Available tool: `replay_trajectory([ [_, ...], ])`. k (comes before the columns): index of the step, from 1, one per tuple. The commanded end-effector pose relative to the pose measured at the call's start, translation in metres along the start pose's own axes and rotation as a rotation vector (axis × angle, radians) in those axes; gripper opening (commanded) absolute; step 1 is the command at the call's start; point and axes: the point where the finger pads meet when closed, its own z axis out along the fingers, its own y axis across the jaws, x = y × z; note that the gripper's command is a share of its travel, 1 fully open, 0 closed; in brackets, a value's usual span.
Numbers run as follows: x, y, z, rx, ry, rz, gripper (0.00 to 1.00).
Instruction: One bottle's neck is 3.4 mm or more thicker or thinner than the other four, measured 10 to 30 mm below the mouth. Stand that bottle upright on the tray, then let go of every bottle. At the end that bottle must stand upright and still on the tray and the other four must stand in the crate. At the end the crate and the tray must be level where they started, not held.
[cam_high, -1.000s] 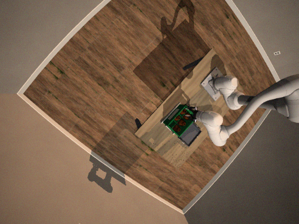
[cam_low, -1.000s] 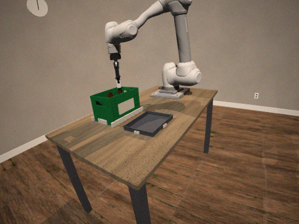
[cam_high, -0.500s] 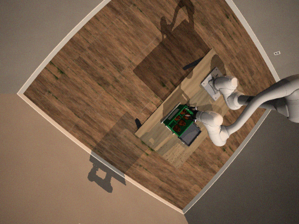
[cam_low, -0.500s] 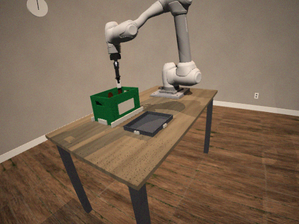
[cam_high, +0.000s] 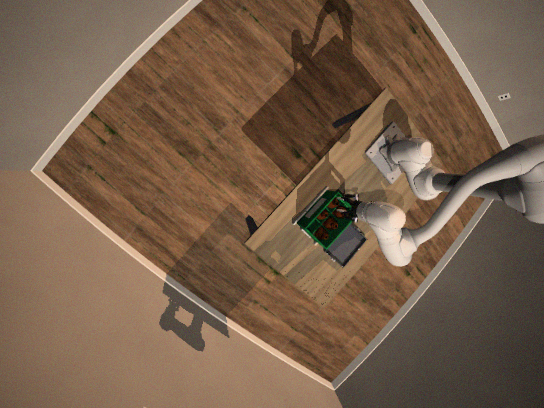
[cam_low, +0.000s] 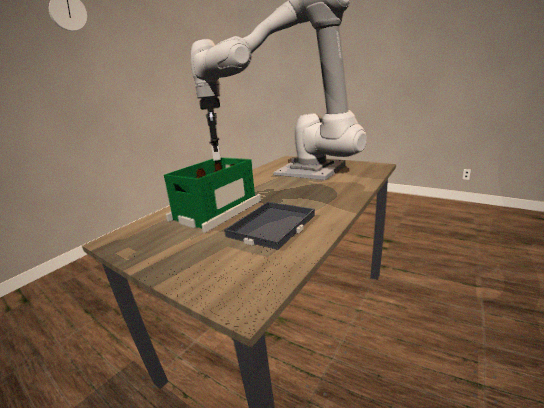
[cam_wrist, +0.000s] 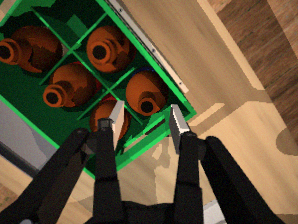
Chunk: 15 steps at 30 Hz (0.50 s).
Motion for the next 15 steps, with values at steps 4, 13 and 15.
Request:
replay_trajectory([
  [4, 0.0000, 0.0000, -0.0001, 0.000, 0.000, 0.000, 0.38],
  [13, 0.0000, 0.0000, 0.0010, 0.000, 0.000, 0.000, 0.38],
  [15, 0.0000, 0.0000, 0.0018, 0.000, 0.000, 0.000, 0.38],
])
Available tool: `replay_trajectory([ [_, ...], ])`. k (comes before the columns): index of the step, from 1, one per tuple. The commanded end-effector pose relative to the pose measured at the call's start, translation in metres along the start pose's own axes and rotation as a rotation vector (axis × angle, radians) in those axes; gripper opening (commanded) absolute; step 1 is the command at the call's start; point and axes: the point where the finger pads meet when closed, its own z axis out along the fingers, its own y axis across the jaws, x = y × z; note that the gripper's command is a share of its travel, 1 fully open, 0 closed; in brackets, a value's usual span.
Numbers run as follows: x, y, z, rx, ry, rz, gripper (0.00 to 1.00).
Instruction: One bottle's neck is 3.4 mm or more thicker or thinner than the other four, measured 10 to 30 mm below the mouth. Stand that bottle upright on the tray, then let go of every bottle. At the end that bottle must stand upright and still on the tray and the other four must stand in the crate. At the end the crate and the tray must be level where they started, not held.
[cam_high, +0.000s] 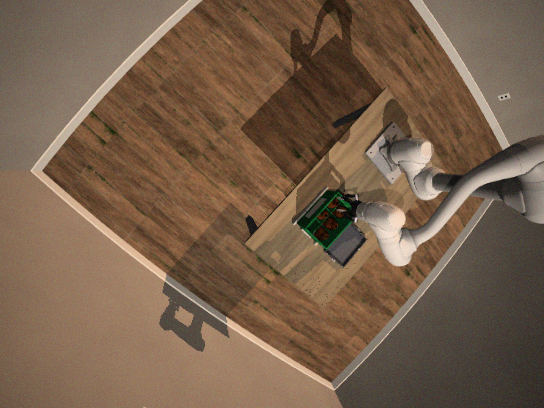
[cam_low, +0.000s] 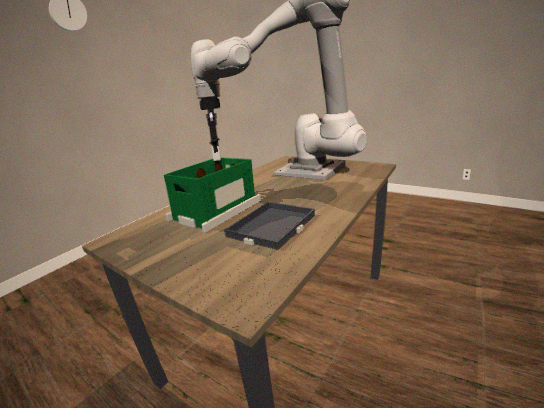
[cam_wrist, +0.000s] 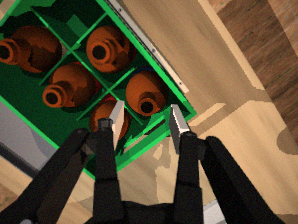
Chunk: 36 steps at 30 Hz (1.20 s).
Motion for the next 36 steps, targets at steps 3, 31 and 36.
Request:
replay_trajectory([
  [3, 0.000, 0.000, 0.002, 0.000, 0.000, 0.000, 0.38],
  [31, 0.000, 0.000, 0.029, 0.000, 0.000, 0.000, 0.38],
  [36, 0.000, 0.000, 0.034, 0.000, 0.000, 0.000, 0.38],
])
